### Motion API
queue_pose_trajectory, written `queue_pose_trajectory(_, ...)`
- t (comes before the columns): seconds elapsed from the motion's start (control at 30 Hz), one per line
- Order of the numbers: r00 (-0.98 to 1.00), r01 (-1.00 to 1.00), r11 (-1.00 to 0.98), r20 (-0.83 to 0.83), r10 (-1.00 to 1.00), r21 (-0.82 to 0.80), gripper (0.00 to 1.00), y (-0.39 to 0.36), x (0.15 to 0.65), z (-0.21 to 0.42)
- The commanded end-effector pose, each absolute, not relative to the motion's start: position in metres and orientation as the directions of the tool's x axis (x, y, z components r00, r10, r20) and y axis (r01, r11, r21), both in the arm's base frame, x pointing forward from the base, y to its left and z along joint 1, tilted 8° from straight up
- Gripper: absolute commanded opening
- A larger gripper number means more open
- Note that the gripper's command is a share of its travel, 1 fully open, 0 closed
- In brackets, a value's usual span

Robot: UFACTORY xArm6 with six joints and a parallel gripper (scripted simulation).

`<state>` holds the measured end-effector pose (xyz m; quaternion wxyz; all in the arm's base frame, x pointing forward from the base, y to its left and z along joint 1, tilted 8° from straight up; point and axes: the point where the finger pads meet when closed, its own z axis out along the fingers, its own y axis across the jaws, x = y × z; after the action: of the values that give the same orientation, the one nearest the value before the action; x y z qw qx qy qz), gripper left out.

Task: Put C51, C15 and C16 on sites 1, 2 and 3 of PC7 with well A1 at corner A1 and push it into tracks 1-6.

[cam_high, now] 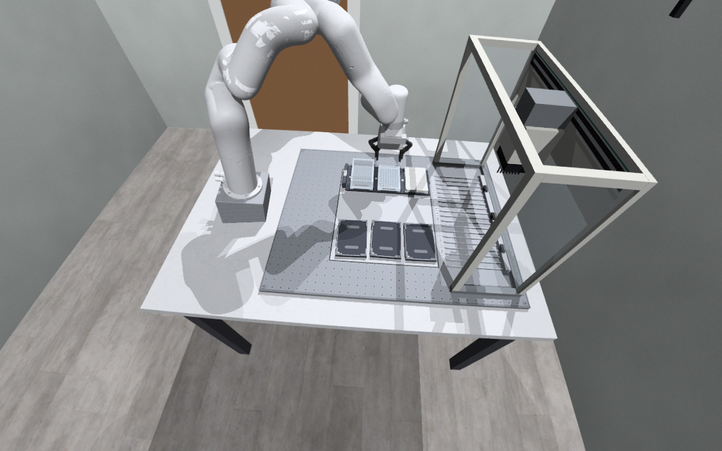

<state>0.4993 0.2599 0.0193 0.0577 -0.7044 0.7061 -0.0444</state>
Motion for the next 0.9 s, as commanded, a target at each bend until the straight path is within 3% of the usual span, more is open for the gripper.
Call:
queue_pose_trajectory(0.0, -0.001, -0.989, 0.004, -0.021, -1.0, -0.148, 1.0, 0.261, 0.501, 0.019)
queue_pose_trajectory(0.87, -0.001, -0.989, 0.004, -0.021, -1.0, -0.148, 1.0, 0.261, 0.503, 0.004)
